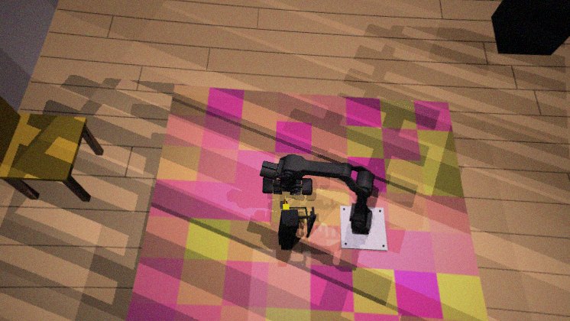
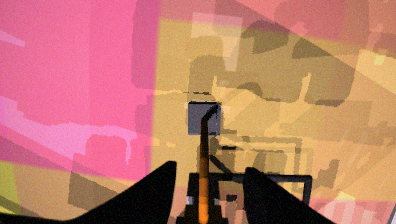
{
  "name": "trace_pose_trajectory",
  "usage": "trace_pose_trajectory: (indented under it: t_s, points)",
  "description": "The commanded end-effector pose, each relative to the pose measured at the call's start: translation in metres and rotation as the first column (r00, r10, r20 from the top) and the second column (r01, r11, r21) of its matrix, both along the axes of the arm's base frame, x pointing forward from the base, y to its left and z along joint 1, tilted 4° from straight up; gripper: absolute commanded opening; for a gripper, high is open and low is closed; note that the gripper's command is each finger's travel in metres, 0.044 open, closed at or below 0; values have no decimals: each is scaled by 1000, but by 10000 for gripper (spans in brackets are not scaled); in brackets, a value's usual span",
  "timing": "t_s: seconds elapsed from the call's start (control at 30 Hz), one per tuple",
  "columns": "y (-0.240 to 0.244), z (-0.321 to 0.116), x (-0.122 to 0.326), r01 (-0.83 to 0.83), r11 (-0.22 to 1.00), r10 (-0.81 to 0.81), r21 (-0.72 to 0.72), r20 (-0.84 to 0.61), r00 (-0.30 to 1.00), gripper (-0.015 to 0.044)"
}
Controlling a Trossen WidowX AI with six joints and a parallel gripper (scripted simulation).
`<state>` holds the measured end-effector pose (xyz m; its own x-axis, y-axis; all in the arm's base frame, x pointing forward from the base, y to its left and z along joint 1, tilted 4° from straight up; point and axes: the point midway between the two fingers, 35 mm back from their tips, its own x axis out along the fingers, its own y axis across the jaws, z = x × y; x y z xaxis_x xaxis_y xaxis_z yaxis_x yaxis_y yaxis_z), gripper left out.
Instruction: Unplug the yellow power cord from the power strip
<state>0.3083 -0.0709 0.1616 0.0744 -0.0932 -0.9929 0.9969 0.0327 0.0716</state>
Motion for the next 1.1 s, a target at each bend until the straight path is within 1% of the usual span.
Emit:
trace_pose_trajectory:
  t_s: [0.0,0.33,1.07]
  points:
    - [16,0,1,-75,997,75,29,-10,997,160]
    - [16,0,1,-75,997,75,29,-10,997,160]
    - [52,-2,-2,-75,997,75,33,-10,997,160]
